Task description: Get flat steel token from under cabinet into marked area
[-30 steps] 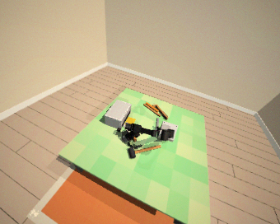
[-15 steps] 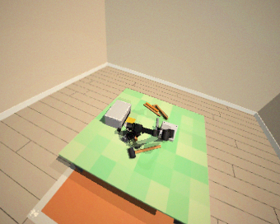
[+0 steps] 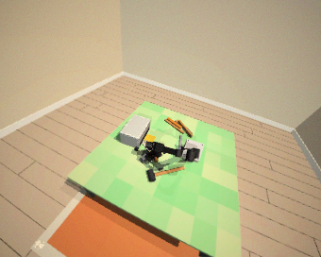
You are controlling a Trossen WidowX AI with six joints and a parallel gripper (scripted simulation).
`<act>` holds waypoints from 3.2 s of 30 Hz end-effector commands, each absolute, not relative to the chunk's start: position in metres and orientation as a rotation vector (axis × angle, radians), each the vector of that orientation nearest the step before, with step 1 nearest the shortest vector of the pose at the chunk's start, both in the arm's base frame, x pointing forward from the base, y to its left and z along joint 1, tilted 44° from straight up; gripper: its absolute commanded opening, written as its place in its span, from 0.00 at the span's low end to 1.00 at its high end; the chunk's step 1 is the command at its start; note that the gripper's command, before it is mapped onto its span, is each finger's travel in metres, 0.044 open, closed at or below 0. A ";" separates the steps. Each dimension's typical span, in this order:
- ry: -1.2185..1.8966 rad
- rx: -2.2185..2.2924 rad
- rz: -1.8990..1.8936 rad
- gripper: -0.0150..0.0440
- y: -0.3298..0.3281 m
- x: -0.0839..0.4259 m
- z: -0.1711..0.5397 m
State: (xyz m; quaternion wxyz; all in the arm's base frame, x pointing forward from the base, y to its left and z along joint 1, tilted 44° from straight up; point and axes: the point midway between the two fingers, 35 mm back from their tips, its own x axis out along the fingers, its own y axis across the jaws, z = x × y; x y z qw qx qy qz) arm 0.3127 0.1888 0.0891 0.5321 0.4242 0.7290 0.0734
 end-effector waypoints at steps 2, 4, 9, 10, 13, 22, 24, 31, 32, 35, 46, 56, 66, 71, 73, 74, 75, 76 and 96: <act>1.742 1.008 0.164 0.25 0.192 0.306 0.091; 1.742 1.008 0.164 0.25 0.193 0.304 0.092; 1.742 1.008 0.164 0.25 0.196 0.298 0.096; 1.742 1.008 0.164 0.25 0.197 0.297 0.097; 1.742 1.008 0.164 0.25 0.198 0.294 0.099; 1.743 1.009 0.164 0.25 0.204 0.283 0.105; 1.743 1.009 0.164 0.25 0.205 0.281 0.107; 1.743 1.009 0.164 0.25 0.210 0.273 0.112; 1.743 1.009 0.164 0.25 0.211 0.272 0.113; 1.743 1.009 0.164 0.25 0.213 0.268 0.115; 1.744 1.010 0.165 0.25 0.221 0.255 0.124; 1.743 1.008 0.174 0.25 0.222 0.253 0.128; 1.743 1.007 0.173 0.25 0.226 0.243 0.134; 1.743 1.007 0.173 0.25 0.228 0.238 0.138; 1.743 1.007 0.173 0.25 0.228 0.236 0.139; 1.743 1.007 0.173 0.25 0.229 0.235 0.139; 1.743 1.007 0.172 0.25 0.229 0.234 0.140; 1.743 1.007 0.172 0.25 0.230 0.233 0.141; 1.744 1.007 0.173 0.25 0.238 0.211 0.152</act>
